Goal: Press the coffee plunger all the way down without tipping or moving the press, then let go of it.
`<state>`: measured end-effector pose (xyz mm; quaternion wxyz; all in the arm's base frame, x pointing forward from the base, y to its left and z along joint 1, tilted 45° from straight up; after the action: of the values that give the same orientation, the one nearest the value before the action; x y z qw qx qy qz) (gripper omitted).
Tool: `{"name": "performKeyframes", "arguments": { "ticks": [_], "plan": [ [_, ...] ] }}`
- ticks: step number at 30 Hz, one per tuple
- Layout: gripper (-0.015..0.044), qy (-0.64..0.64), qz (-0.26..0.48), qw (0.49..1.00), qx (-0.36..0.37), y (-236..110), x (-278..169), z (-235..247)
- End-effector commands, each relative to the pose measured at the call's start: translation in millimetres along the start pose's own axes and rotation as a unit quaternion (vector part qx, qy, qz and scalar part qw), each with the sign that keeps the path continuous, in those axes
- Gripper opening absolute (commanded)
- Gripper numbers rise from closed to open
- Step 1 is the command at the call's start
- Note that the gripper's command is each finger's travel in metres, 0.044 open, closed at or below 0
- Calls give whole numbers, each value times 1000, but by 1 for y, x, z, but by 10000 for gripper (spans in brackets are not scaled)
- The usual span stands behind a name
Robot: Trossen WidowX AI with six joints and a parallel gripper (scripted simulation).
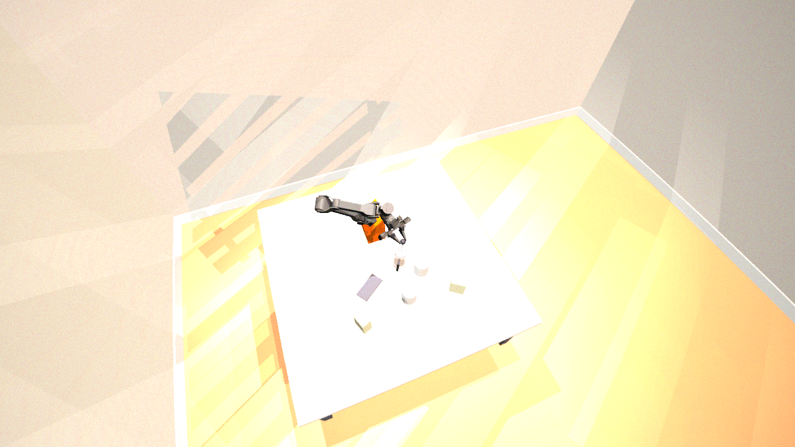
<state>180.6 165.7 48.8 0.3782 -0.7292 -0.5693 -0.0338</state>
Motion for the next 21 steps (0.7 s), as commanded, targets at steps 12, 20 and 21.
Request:
{"name": "performKeyframes", "arguments": {
  "ticks": [12,20,21],
  "plan": [
    [123,-14,22,1000,9,20,-35,7],
    [123,-15,21,1000,9,29,-46,8],
    [123,-15,21,1000,9,30,-47,8]
  ]
}}
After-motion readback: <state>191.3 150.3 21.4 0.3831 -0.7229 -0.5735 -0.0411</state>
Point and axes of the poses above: the point midway between the two fingers, 35 mm back from their tips, its own y axis out along the fingers, its own z axis across the jaws, x = y × z, the point moved 5 cm from there along -y, back along the fingers, and after that the axes turned 6 degrees about -y, right-handed, at the moved point
